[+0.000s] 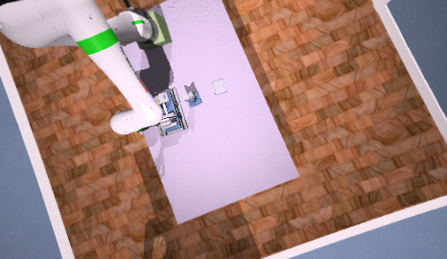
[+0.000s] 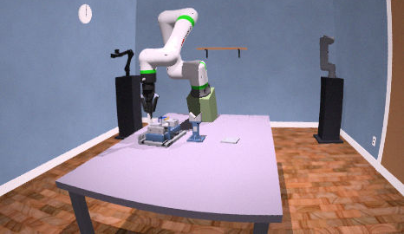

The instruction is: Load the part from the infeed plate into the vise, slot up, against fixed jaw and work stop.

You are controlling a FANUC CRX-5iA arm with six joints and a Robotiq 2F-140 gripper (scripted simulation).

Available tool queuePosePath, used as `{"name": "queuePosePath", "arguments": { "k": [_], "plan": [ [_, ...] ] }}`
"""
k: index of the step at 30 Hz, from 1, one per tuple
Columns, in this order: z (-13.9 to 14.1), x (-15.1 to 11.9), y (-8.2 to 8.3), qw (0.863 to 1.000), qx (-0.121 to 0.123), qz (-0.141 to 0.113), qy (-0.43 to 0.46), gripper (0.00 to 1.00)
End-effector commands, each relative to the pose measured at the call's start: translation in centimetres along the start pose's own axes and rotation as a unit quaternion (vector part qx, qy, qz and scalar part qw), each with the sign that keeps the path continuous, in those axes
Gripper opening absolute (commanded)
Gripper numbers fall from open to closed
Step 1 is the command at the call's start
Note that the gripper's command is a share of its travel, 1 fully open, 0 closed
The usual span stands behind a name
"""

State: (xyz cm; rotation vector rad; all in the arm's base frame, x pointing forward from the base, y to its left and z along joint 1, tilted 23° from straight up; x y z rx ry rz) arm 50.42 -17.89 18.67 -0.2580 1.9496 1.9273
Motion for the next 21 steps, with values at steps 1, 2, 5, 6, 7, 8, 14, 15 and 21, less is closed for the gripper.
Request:
{"name": "queuePosePath", "arguments": {
  "k": [1, 2, 5, 6, 7, 8, 14, 15, 21],
  "plan": [
    [0.08, -0.01, 0.02, 1.0, 0.0, 0.0, 0.0, 0.0],
    [0.11, -0.01, 0.02, 1.0, 0.0, 0.0, 0.0, 0.0],
    [0.2, -0.01, 0.02, 1.0, 0.0, 0.0, 0.0, 0.0],
    [0.23, 0.0, 0.02, 1.0, 0.0, 0.0, 0.0, 0.0],
    [0.27, 0.0, 0.02, 1.0, 0.0, 0.0, 0.0, 0.0],
    [0.3, 0.0, 0.02, 1.0, 0.0, 0.0, 0.0, 0.0],
    [0.42, 0.0, 0.02, 1.0, 0.0, 0.0, 0.0, 0.0],
    [0.45, 0.01, 0.02, 1.0, 0.0, 0.0, 0.0, 0.0],
    [0.62, 0.02, 0.02, 1.0, 0.0, 0.0, 0.0, 0.0]
  ]
}}
Point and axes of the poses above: the point where the finger pads meet when closed, its own y axis back along the fingers, its own z axis across the jaws, x = y × z, the point moved 5 cm from there along y, back along the fingers, and after that the axes turned 3 degrees about -y, right-handed, at the moved point
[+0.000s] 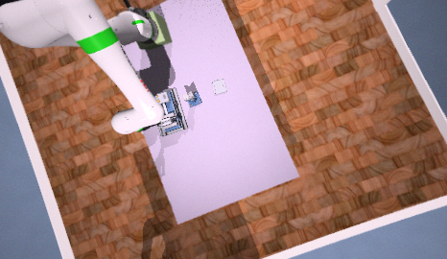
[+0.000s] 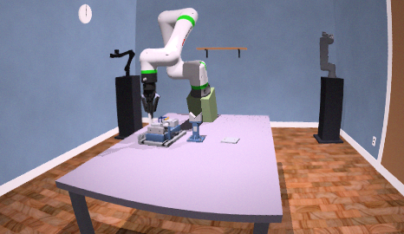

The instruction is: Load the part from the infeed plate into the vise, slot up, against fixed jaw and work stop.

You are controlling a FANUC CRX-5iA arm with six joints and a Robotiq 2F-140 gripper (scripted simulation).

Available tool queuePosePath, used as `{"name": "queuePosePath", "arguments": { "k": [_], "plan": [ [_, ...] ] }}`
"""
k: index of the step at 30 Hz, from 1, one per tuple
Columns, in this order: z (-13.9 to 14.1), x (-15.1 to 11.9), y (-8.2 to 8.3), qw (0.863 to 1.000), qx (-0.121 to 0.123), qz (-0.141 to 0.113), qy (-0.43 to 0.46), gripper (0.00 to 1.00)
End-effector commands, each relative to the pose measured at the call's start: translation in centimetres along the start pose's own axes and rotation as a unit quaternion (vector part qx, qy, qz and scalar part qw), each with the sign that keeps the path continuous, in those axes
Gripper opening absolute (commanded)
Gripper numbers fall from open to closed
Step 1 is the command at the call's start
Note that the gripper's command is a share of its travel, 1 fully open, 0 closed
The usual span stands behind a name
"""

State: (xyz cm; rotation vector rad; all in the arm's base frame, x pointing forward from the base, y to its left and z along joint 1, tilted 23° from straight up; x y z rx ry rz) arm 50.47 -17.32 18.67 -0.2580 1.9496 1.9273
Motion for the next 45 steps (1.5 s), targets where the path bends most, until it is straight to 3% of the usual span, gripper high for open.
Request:
{"name": "queuePosePath", "arguments": {
  "k": [1, 45],
  "plan": [
    [0.07, -0.01, 0.02, 1.0, 0.0, 0.0, 0.0, 0.0],
    [0.88, 0.03, 0.02, 1.0, 0.0, 0.0, 0.0, 0.0]
  ]
}}
Point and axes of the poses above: the point where the finger pads meet when closed, its own y axis back along the fingers, its own z axis across the jaws, x = y × z, the point moved 5 cm from there along y, back along the fingers, and after that the axes turned 3 degrees about -y, right-handed, at the moved point
